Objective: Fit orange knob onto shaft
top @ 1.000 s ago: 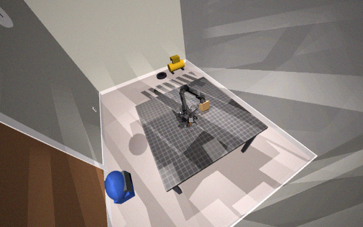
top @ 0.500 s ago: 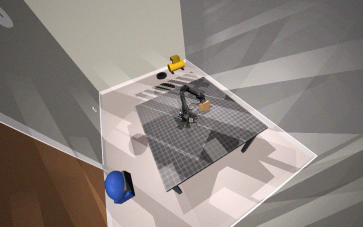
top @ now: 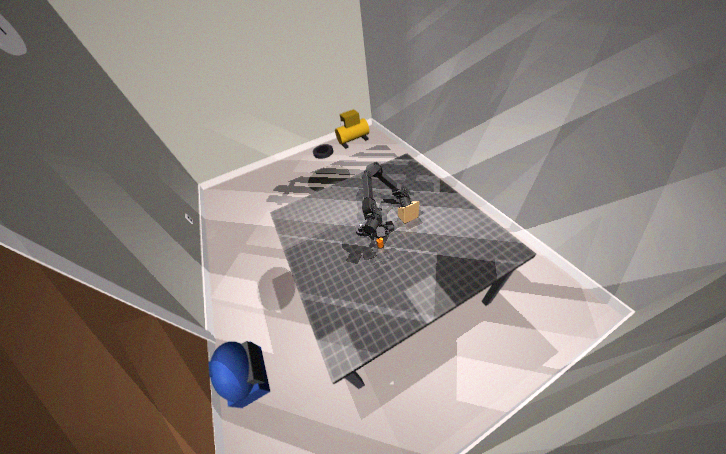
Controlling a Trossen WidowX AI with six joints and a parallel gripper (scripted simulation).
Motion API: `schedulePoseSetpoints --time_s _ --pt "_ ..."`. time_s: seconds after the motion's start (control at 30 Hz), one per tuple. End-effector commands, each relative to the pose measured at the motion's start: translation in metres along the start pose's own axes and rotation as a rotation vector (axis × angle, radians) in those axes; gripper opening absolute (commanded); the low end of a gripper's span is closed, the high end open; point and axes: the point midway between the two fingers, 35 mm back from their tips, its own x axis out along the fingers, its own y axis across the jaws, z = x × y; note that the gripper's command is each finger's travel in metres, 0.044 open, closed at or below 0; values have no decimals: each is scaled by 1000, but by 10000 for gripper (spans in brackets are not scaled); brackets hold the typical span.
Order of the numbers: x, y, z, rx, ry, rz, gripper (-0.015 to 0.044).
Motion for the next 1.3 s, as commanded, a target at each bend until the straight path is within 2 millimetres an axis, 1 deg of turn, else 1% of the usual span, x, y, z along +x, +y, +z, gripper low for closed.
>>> schedulePoseSetpoints --time_s 0.0,0.07,0.1,0.23,1.27 --pt "1 4 -2 1 12 16 440" --pt "13 4 -3 1 12 16 440" --pt "15 4 -3 1 13 16 440" --pt "17 4 -3 1 12 16 440" --pt "67 4 -3 3 13 16 440"
